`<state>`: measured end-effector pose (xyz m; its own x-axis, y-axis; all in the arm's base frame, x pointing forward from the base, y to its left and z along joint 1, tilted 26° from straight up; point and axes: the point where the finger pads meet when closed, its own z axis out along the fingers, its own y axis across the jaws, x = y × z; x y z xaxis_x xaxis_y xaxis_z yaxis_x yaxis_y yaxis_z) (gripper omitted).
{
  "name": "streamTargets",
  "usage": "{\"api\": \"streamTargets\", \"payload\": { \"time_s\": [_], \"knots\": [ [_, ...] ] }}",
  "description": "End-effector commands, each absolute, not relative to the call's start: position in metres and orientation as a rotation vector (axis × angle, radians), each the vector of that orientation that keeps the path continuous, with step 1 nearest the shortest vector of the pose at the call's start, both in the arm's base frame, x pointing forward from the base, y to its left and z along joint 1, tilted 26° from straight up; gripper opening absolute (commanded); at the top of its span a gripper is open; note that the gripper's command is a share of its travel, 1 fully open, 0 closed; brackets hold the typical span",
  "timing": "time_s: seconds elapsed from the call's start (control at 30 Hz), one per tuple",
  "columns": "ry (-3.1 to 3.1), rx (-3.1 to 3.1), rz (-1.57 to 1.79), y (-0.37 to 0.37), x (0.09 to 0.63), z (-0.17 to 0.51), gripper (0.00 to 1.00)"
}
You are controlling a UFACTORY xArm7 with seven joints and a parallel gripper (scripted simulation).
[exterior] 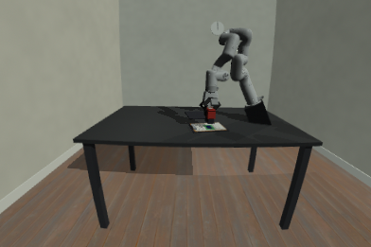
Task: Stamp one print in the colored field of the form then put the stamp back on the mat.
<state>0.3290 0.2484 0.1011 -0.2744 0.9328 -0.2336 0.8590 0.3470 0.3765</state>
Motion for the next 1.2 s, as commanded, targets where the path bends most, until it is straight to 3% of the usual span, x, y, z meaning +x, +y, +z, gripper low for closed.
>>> {"api": "streamTargets", "payload": {
  "time_s": [0.0, 0.27, 0.5, 0.73, 0.8, 0.87, 1.17],
  "knots": [
    [2.206, 1.569, 0.247, 0.249, 0.328, 0.103, 0.35],
    [2.192, 1.589, 0.266, 0.221, 0.355, 0.123, 0.35],
    [2.127, 1.679, 0.303, 0.119, 0.403, 0.158, 0.35],
    [2.087, 1.741, 0.294, 0.016, 0.415, 0.170, 0.35],
    [2.087, 1.741, 0.294, 0.016, 0.415, 0.170, 0.35],
    [2.086, 1.743, 0.293, -0.036, 0.422, 0.180, 0.35],
    [2.086, 1.743, 0.293, -0.050, 0.426, 0.183, 0.35]
  ]
}}
